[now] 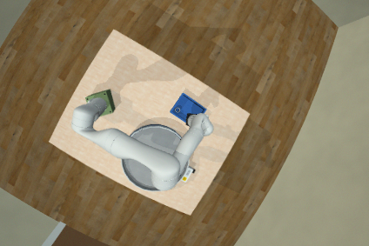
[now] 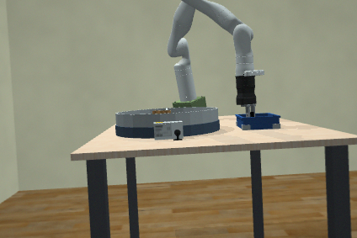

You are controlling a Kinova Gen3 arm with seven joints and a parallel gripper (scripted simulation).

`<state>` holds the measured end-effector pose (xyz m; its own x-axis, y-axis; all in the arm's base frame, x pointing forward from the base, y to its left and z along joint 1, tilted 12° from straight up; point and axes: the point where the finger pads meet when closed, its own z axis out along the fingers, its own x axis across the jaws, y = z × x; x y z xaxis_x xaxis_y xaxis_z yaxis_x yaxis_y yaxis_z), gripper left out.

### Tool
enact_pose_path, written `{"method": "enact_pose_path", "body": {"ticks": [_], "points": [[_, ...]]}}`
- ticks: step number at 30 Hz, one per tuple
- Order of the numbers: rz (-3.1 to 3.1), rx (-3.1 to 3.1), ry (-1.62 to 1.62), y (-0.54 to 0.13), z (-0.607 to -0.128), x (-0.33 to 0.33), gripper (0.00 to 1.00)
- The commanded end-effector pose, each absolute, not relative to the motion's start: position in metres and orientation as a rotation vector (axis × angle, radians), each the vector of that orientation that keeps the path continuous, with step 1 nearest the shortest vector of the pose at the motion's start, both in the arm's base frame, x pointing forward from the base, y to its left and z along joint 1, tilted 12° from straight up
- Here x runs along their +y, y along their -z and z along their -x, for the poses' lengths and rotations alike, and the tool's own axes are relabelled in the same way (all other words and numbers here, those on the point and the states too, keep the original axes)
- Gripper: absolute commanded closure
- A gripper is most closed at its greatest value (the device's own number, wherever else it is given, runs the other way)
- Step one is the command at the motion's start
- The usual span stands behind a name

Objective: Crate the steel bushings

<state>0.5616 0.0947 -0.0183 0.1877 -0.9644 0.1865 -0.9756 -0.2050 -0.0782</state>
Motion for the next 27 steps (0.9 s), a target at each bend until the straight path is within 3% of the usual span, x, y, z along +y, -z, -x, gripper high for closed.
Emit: {"method": "enact_pose_path", "body": {"ticks": [1, 27], "points": [[-2.378, -1.945, -0.305, 0.016, -0.563, 0.095, 0.58], [-2.378, -1.945, -0.305, 0.0, -0.561, 0.098, 0.58]]}}
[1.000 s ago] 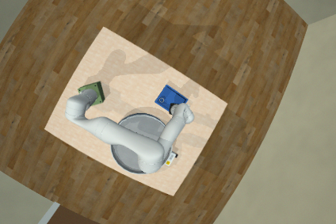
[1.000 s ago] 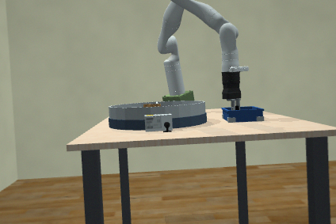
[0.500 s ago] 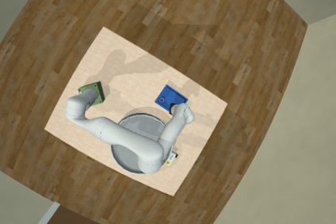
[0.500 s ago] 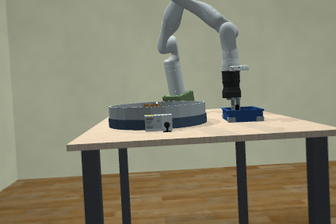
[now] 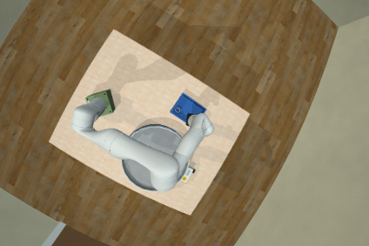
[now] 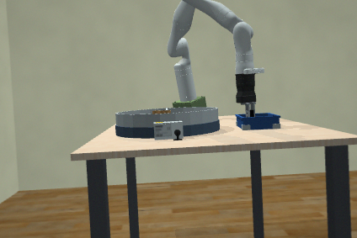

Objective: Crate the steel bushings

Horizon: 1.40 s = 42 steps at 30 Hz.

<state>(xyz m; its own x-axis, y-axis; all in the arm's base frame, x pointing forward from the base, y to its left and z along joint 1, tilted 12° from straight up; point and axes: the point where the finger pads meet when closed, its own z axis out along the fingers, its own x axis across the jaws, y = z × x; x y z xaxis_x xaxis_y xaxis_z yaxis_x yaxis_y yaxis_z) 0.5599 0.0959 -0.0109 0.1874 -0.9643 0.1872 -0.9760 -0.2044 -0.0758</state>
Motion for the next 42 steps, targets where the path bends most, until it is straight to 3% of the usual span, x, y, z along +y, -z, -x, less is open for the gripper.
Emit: {"method": "enact_pose_path", "body": {"ticks": [1, 4, 16, 21, 42], "points": [[-2.378, -1.945, -0.305, -0.01, -0.56, 0.1, 0.58], [-2.378, -1.945, -0.306, -0.041, -0.556, 0.105, 0.58], [-2.378, -1.945, -0.306, -0.041, -0.556, 0.105, 0.58], [-2.378, -1.944, -0.305, -0.092, -0.549, 0.114, 0.58], [-2.378, -1.944, -0.304, -0.092, -0.549, 0.114, 0.58]]}}
